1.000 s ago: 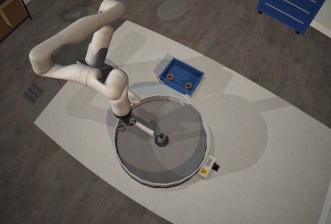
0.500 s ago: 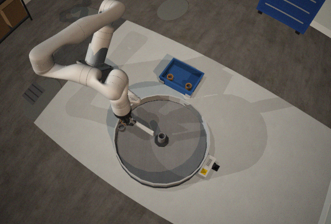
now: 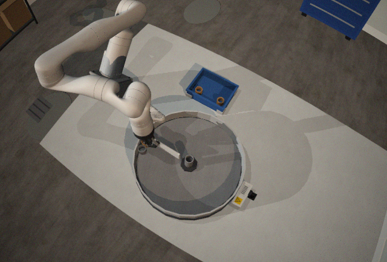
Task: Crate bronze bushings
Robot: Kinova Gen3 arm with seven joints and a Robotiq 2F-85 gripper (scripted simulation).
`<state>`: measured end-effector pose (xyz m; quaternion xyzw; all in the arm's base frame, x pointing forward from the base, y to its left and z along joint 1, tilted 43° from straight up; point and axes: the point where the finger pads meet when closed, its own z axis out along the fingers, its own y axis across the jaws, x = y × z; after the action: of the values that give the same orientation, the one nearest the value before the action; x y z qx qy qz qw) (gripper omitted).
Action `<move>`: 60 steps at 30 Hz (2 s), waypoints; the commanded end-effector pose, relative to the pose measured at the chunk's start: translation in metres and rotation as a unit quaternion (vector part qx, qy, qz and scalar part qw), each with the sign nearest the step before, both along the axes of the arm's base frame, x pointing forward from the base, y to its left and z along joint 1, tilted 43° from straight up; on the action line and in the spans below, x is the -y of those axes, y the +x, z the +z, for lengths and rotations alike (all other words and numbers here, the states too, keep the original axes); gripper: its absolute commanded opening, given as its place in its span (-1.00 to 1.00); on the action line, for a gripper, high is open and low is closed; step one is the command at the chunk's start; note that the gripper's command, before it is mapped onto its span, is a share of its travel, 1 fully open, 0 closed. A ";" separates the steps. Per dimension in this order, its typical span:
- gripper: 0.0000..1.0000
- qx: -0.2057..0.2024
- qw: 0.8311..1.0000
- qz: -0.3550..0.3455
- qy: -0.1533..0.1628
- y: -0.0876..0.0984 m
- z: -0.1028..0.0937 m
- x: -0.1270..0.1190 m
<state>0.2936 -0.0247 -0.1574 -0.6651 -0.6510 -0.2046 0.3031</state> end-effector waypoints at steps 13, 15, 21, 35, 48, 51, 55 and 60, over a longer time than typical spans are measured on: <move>-1.00 0.000 1.000 0.000 -0.001 0.001 0.005 0.004; -1.00 0.000 1.000 0.000 -0.001 0.001 0.006 0.005; -1.00 0.000 1.000 0.000 -0.001 0.001 0.006 0.005; -1.00 0.000 1.000 0.000 -0.001 0.002 0.011 0.010; -1.00 0.000 1.000 0.000 -0.001 0.003 0.017 0.015; -1.00 0.000 1.000 0.000 -0.001 0.003 0.017 0.015; -1.00 0.000 1.000 0.000 -0.001 0.003 0.017 0.015; -1.00 0.000 1.000 0.000 -0.001 0.003 0.017 0.015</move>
<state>0.2965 -0.0391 -0.1410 -0.6645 -0.6516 -0.2042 0.3035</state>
